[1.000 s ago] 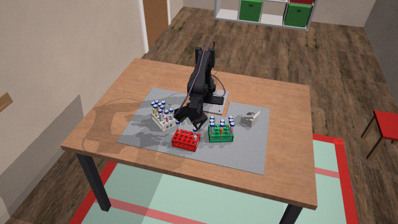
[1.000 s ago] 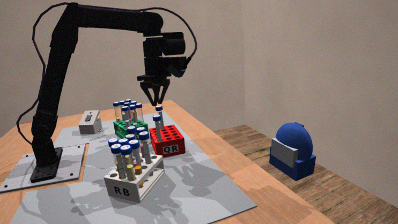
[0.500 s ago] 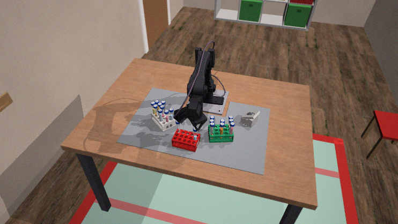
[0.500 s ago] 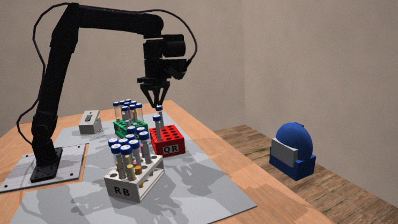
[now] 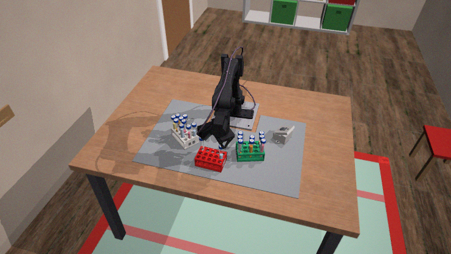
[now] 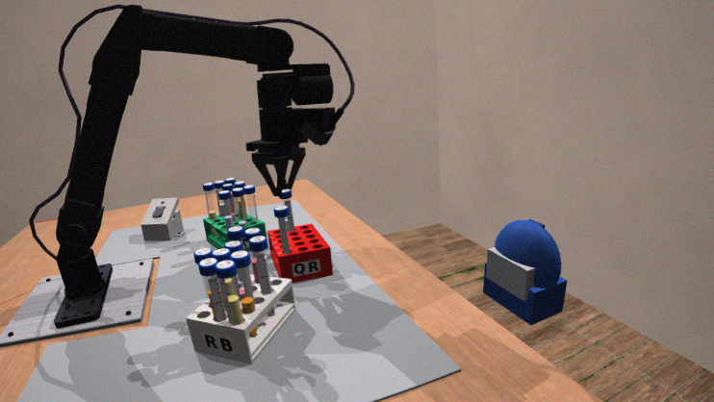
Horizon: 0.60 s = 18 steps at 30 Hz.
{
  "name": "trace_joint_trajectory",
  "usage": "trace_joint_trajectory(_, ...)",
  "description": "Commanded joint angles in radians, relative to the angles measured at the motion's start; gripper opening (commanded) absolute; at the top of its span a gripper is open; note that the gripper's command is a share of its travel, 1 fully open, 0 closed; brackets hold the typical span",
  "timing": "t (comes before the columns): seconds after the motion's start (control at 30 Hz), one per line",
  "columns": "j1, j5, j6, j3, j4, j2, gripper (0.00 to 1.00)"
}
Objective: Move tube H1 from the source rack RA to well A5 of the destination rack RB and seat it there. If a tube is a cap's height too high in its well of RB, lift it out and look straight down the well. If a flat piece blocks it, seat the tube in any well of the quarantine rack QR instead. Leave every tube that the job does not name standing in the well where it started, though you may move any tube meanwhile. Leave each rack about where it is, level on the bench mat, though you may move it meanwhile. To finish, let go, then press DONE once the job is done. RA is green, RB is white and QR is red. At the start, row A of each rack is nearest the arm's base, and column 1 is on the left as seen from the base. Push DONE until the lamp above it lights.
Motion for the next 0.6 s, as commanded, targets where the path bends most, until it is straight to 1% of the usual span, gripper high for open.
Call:
trace_joint_trajectory(0.0,0.010,0.007,0.006,-0.019,0.025,-0.034,0.30)
trace_joint_trajectory(0.17,0.012,0.007,0.006,-0.002,0.031,-0.036,0.30)
trace_joint_trajectory(0.23,0.013,0.007,0.007,-0.028,0.033,-0.034,0.30)
trace_joint_trajectory(0.27,0.013,0.007,0.007,-0.028,0.035,-0.035,0.30)
trace_joint_trajectory(0.33,0.013,0.007,0.008,-0.004,0.037,-0.037,0.30)
trace_joint_trajectory(0.4,0.013,0.007,0.008,0.004,0.037,-0.037,0.30)
trace_joint_trajectory(0.43,0.013,0.007,0.008,0.003,0.037,-0.037,0.00)
trace_joint_trajectory(0.57,0.013,0.007,0.007,0.007,0.037,-0.037,0.00)
